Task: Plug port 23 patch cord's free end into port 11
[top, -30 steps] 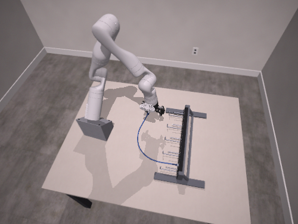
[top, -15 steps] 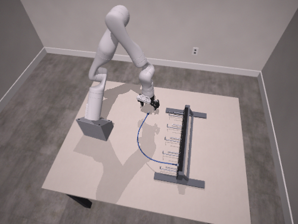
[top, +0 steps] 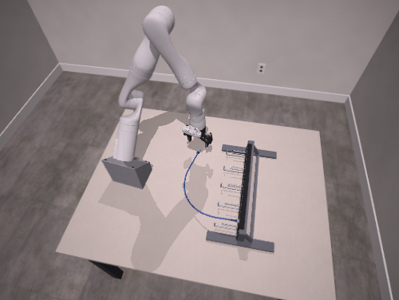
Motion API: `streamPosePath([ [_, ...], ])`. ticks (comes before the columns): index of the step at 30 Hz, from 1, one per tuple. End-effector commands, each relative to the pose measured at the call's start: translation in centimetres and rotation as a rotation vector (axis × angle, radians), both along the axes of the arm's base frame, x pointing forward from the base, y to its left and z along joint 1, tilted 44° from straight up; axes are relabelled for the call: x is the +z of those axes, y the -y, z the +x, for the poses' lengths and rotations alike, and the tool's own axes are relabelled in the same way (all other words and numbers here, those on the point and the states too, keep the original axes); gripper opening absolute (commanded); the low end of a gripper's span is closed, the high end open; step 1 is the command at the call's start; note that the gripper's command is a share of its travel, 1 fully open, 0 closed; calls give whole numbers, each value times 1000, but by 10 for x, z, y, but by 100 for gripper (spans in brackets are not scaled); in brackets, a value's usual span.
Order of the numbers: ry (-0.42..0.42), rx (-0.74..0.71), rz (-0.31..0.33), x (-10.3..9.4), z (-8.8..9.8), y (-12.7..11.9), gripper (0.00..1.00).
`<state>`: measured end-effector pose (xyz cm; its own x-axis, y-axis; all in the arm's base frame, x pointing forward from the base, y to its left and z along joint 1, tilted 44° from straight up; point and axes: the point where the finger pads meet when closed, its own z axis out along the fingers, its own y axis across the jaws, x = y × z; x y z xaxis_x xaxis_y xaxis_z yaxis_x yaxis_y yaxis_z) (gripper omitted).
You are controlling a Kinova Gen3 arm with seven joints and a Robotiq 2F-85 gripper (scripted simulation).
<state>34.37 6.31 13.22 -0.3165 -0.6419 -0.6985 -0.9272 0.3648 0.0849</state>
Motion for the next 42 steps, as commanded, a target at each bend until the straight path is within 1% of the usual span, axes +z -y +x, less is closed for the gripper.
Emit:
streamPosePath([
  [1,0,4,-5,0,-1,-1,100],
  [18,-9,1,-10,1,-5,-6,100],
  [19,-9,1,-10,1,-5,-6,0],
  [42,-9,1,-10,1,-5,-6,0],
])
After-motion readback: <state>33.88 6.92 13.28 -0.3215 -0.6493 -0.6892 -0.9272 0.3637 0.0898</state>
